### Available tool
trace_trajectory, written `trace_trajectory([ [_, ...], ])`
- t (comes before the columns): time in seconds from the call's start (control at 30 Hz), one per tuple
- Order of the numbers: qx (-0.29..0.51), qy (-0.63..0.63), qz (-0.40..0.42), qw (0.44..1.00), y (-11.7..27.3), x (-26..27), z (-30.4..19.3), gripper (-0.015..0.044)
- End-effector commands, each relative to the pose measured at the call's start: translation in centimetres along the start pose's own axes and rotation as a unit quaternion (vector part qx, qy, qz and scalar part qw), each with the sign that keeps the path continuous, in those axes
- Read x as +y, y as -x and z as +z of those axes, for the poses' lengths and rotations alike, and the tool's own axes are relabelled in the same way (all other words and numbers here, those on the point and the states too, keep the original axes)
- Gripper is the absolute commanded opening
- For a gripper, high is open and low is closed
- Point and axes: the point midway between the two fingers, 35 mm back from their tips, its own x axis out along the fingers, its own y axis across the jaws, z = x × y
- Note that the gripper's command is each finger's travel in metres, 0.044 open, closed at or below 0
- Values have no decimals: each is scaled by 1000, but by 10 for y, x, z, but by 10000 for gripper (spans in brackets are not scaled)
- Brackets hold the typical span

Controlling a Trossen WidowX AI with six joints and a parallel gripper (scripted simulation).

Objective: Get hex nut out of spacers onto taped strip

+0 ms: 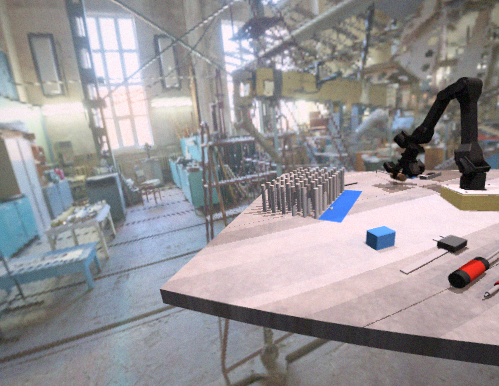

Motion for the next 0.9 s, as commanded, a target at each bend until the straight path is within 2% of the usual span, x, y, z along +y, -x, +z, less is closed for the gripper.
trace_trajectory([
  [0.0,1,2,-1,1000,-2,0,3,0],
  [0.3,1,2,-1,1000,-7,1,9,0],
  [0.87,0,0,0,1000,-5,1,7,440],
])
